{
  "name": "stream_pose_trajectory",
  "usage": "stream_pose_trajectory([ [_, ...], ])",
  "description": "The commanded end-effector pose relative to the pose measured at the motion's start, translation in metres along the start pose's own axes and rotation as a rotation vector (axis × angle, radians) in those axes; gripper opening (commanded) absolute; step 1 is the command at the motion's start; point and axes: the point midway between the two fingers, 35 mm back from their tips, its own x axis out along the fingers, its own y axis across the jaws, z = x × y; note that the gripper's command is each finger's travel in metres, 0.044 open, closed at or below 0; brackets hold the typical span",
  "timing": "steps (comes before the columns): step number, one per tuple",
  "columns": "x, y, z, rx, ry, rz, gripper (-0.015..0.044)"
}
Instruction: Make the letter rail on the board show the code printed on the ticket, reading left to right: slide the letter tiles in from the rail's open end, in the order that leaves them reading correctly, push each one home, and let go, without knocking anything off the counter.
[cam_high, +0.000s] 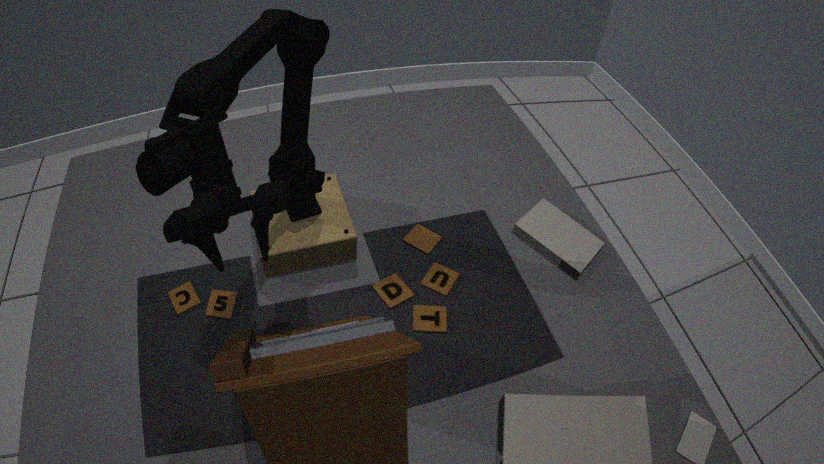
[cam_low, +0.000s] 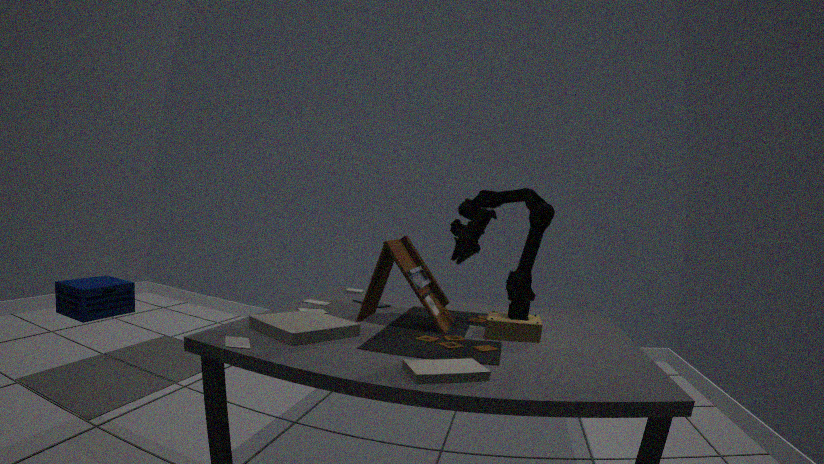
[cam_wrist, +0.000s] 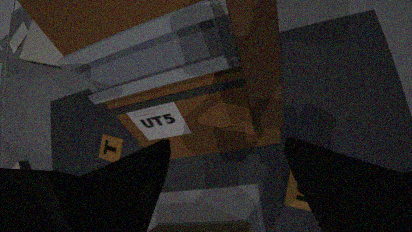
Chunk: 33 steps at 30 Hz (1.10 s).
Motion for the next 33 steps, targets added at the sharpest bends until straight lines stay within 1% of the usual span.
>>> stream_pose_trajectory([
  [1,0.037,-0.045,-0.031,0.93,0.066,-0.151,0.034],
  [10,0.055,-0.067,-0.053,1.491,0.045,-0.266,0.034],
  [19,0.071,-0.086,-0.076,2.04,-0.028,-0.392,0.034],
  [26,0.081,-0.098,-0.094,2.457,-0.129,-0.492,0.034],
  [33,0.091,-0.11,-0.114,2.862,-0.282,-0.596,0.034],
])
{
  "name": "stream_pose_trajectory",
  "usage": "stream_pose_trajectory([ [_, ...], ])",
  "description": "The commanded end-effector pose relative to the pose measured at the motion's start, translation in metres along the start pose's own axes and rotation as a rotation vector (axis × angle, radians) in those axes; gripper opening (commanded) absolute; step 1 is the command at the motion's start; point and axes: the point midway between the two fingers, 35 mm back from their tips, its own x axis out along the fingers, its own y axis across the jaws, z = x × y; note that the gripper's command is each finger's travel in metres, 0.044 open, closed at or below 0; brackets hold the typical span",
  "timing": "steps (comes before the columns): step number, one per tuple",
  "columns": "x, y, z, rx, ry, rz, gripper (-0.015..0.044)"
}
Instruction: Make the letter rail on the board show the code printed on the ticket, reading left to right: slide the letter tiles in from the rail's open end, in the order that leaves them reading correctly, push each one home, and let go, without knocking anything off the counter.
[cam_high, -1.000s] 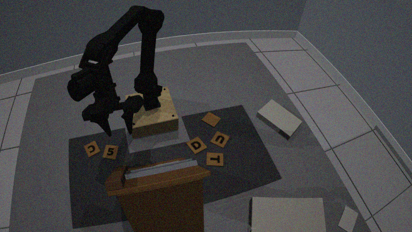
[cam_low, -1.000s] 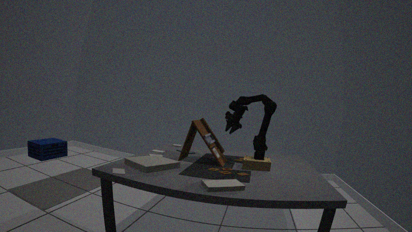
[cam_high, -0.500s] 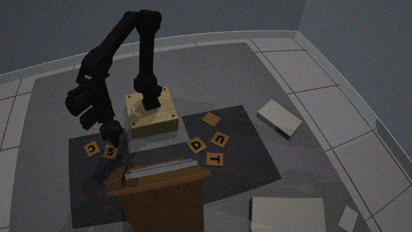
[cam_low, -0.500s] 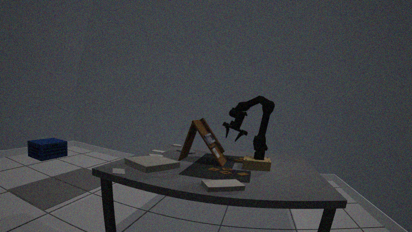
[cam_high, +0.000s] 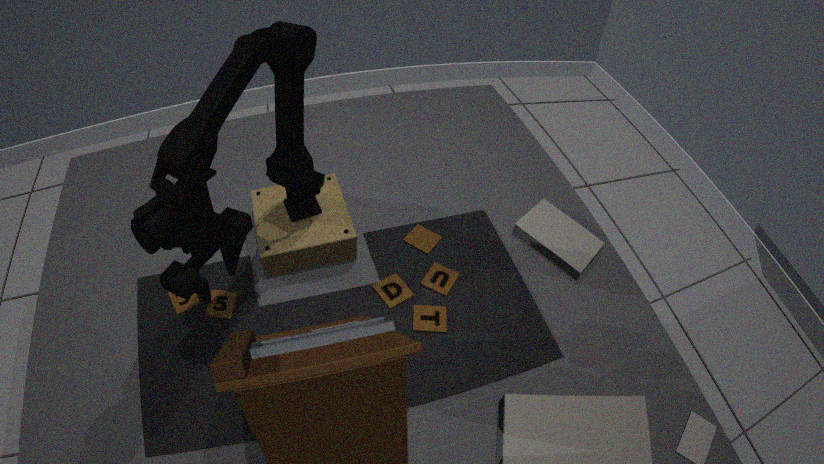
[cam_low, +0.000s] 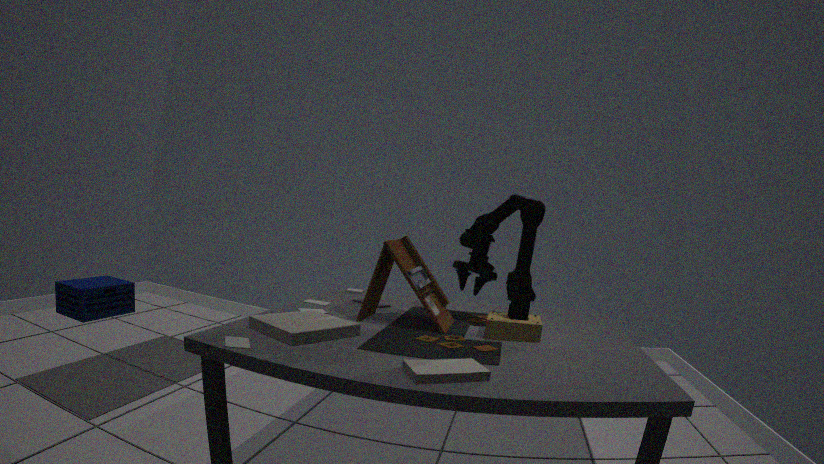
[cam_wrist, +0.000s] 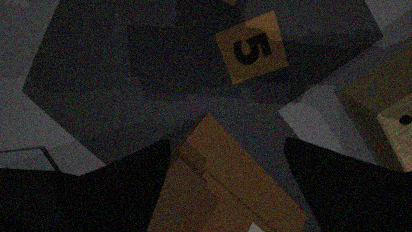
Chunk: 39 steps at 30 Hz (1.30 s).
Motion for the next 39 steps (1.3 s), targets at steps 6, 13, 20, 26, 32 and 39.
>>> stream_pose_trajectory([
  [6,0.046,-0.026,0.044,1.19,-0.193,-0.019,0.034],
  [13,0.046,-0.026,0.045,1.206,-0.195,-0.017,0.034],
  [20,0.047,-0.025,0.045,1.206,-0.195,-0.017,0.034],
  [26,0.047,-0.024,0.045,1.206,-0.195,-0.017,0.034],
  [32,0.051,-0.024,0.046,1.206,-0.195,-0.017,0.034],
  [39,0.08,-0.026,0.049,1.206,-0.195,-0.017,0.034],
])
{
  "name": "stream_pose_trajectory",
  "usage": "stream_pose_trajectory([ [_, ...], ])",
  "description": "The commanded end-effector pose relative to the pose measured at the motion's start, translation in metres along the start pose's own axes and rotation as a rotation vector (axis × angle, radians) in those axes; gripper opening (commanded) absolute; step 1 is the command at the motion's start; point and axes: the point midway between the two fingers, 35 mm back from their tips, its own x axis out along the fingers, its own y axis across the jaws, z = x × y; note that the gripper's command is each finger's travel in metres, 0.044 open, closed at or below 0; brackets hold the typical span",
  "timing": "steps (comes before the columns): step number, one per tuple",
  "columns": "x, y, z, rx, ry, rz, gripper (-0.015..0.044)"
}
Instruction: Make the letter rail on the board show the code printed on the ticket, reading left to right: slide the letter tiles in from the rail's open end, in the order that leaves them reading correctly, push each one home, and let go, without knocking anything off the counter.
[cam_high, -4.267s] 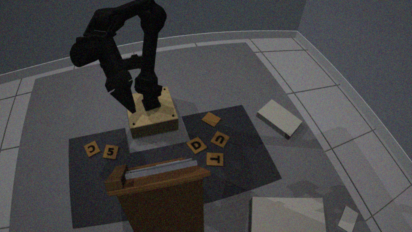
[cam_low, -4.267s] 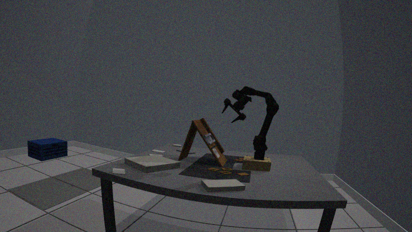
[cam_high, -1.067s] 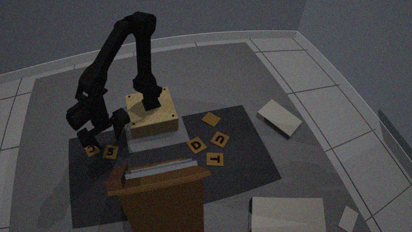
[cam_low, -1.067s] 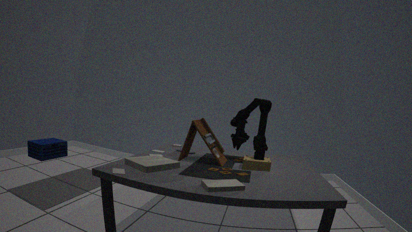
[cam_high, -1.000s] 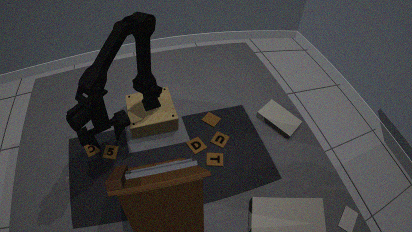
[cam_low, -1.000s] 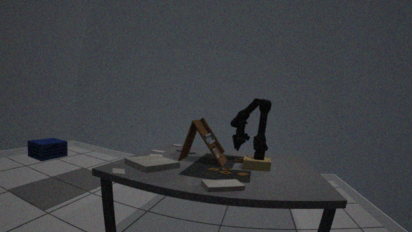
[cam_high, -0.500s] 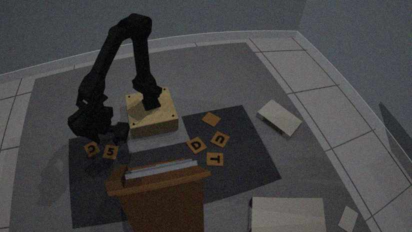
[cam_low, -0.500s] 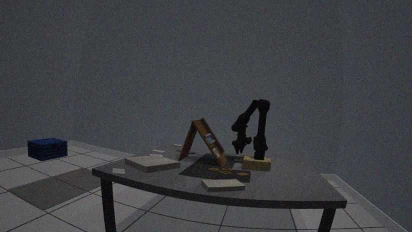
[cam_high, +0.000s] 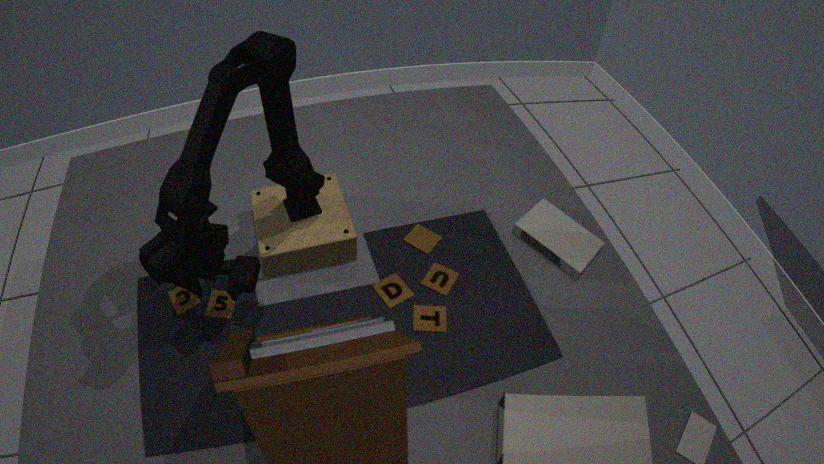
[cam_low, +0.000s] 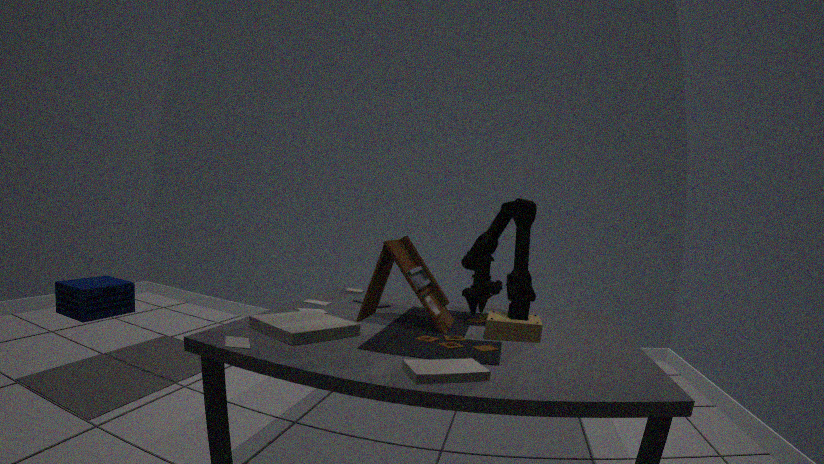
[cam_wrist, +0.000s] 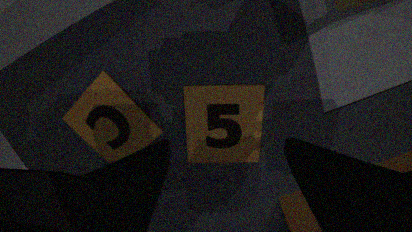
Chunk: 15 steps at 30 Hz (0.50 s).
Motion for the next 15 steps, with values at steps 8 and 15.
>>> stream_pose_trajectory([
  [8,0.01,0.0004,0.0019,0.005,-0.006,0.001,0.034],
  [15,0.0152,0.0004,0.0019,0.005,-0.006,0.001,0.034],
])
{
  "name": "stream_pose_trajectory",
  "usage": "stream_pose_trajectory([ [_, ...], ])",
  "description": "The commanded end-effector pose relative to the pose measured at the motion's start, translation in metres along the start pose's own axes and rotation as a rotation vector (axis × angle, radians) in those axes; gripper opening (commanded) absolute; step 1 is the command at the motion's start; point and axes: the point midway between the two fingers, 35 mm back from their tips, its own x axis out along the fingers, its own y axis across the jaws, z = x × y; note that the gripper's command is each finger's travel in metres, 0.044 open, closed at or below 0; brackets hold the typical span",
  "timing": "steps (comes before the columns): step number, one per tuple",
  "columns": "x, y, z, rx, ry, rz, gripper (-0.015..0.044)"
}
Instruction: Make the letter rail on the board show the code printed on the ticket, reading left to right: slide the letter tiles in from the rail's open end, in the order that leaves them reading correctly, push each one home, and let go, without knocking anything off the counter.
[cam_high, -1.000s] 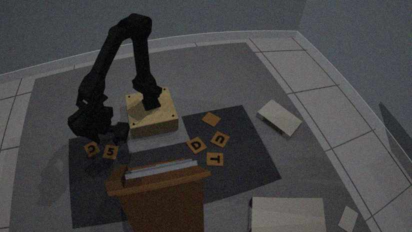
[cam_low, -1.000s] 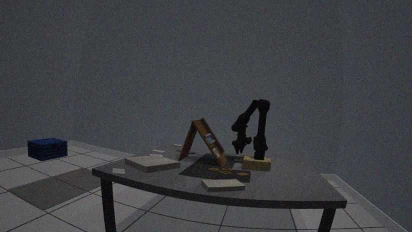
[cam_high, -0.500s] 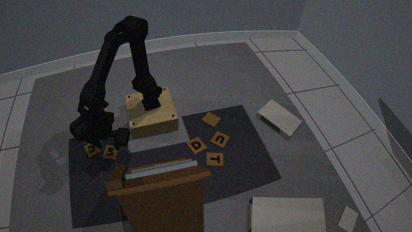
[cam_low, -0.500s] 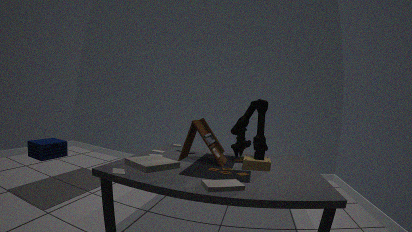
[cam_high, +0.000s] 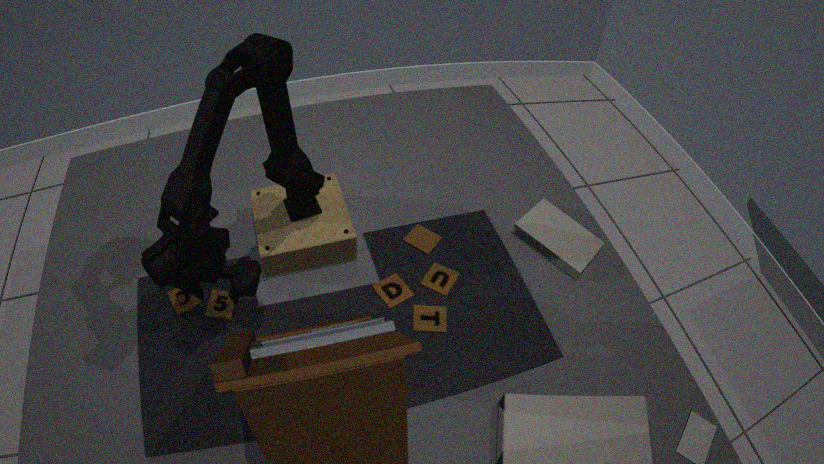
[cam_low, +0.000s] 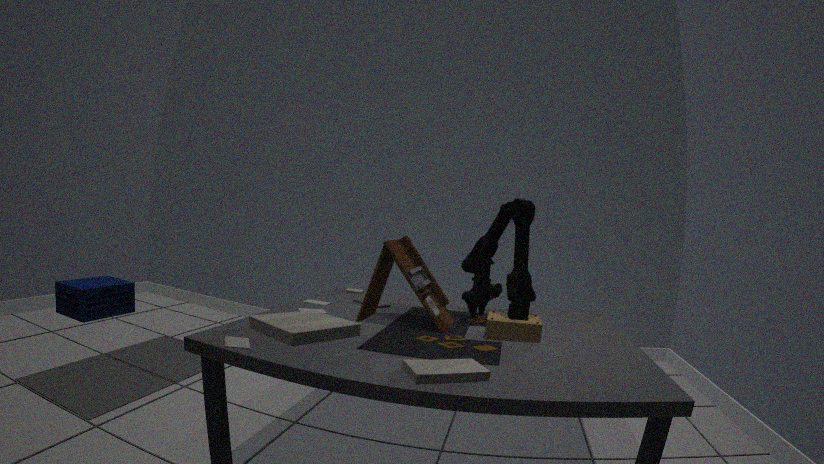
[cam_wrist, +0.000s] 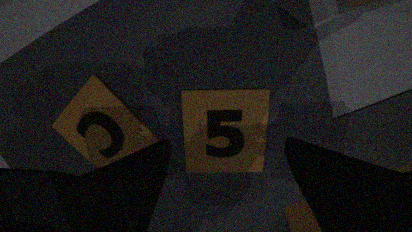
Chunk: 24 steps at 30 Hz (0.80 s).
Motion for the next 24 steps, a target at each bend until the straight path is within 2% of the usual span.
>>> stream_pose_trajectory([
  [1,0.005,0.0,0.001,0.001,-0.004,0.002,0.034],
  [18,0.017,0.0,0.001,0.001,-0.004,0.002,0.034],
  [24,0.017,0.0,0.001,0.001,-0.004,0.002,0.03],
])
